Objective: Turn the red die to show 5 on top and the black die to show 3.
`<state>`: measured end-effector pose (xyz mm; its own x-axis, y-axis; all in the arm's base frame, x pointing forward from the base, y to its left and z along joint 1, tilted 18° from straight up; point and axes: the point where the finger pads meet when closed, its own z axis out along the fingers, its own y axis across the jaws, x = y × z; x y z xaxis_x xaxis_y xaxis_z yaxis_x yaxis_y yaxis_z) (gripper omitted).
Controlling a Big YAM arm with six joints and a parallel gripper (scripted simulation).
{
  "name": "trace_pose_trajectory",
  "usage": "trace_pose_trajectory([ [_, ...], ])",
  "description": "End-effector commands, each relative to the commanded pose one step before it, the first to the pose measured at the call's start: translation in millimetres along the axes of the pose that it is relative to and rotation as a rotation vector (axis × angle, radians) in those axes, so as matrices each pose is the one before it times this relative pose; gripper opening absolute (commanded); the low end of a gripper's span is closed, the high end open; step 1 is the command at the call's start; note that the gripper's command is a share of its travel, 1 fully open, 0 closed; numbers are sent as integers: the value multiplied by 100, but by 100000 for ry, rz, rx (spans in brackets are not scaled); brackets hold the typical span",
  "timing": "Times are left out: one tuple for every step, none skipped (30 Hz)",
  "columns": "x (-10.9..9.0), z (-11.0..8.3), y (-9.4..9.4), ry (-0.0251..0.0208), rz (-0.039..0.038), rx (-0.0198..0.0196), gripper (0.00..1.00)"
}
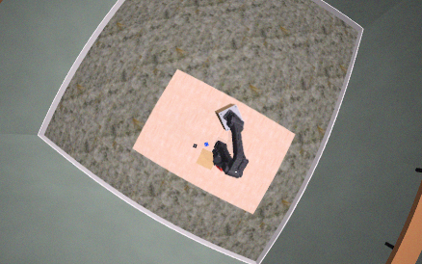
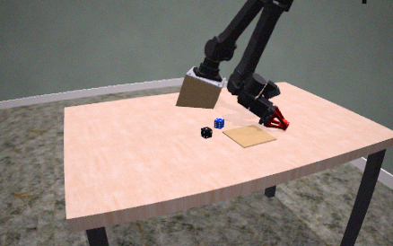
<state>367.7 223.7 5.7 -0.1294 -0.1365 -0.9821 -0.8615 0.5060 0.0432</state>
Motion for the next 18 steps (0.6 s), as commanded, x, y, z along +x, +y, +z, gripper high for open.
trace_pose_trajectory([
  [-375,515,219,-2203,-1422,-676,25],
  [48,23,4,-1,-14,-16,25],
  [43,18,5,5,-7,-11,25],
  [87,-51,75,178,160,-35,25],
  [65,-37,56,128,112,-36,25],
  [21,2,-7,2,-3,16,25],
  [-206,17,-87,-413,-382,143,25],
  [-219,14,-70,-415,-397,110,25],
  [-37,7,-9,-75,-98,3,25],
  [5,1,2,7,-5,-7,25],
  [0,0,1,-1,-1,-7,25],
  [0,0,0,0,0,-1,25],
  [0,0,0,0,0,0,25],
  [0,0,0,0,0,0,25],
  [0,0,0,2,2,1,25],
  [0,0,0,0,0,0,25],
  [0,0,0,0,0,0,25],
  [0,0,0,0,0,0,25],
])
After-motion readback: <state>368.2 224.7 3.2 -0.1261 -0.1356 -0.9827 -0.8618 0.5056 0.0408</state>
